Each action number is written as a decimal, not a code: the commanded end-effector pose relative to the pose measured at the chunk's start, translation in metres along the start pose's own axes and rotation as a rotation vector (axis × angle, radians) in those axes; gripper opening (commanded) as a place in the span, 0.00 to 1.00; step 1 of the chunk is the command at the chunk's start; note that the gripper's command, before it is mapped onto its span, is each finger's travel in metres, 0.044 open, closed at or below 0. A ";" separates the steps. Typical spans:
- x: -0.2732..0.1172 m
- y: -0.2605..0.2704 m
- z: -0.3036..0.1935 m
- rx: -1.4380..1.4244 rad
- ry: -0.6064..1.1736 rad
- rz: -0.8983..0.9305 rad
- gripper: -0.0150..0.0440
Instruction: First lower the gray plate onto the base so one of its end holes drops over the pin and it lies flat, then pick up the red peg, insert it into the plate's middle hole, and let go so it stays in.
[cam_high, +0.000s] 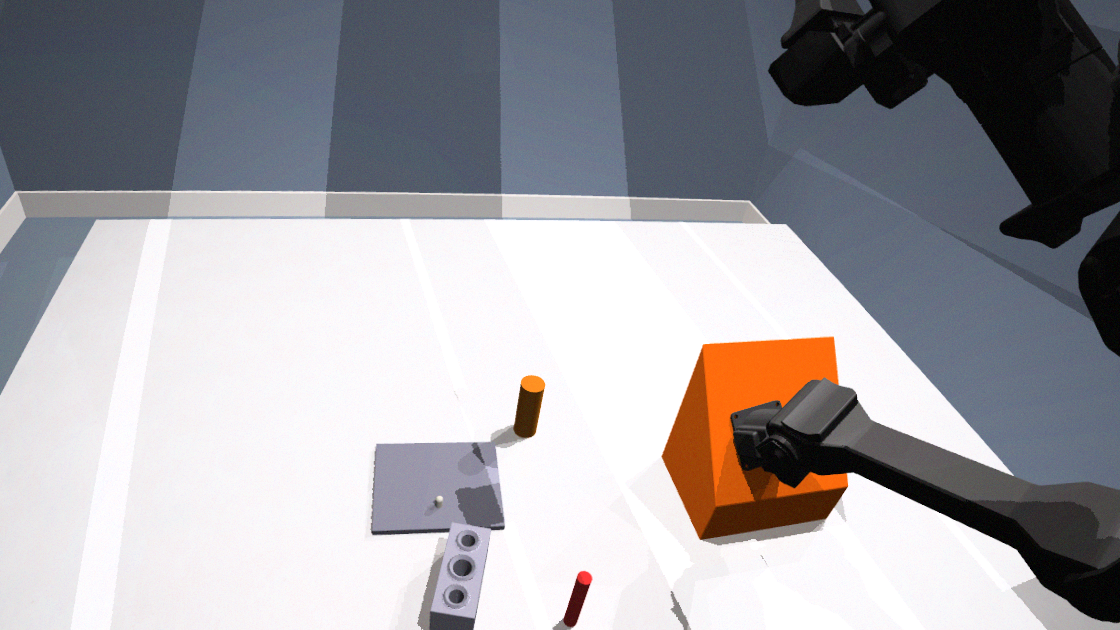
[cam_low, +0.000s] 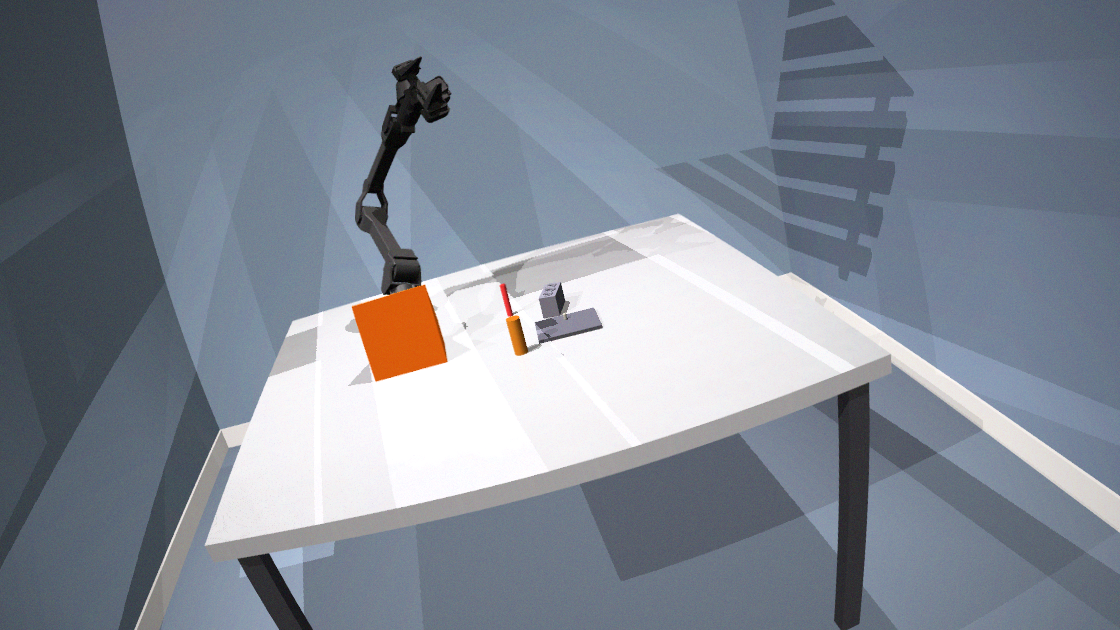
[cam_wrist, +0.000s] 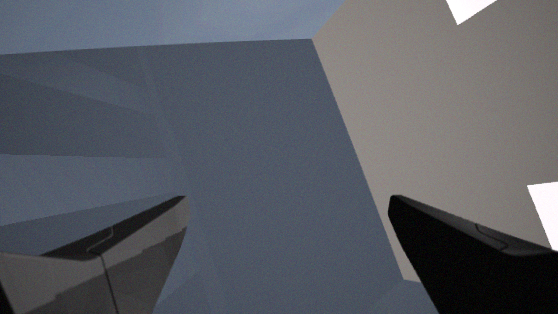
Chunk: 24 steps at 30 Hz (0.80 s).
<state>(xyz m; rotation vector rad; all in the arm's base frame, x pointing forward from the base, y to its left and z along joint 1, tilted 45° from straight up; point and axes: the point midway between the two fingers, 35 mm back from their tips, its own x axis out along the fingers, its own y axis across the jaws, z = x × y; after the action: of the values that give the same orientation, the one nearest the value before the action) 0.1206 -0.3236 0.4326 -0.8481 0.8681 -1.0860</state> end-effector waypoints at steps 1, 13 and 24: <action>0.015 0.038 0.020 -0.070 -0.068 0.151 1.00; 0.013 0.230 0.078 -0.359 -0.355 0.852 1.00; -0.081 0.376 0.095 -0.518 -0.620 1.550 1.00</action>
<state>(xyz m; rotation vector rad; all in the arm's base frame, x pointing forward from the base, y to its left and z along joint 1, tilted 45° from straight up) 0.3219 -0.1751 0.1689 -0.6483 0.9521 0.5692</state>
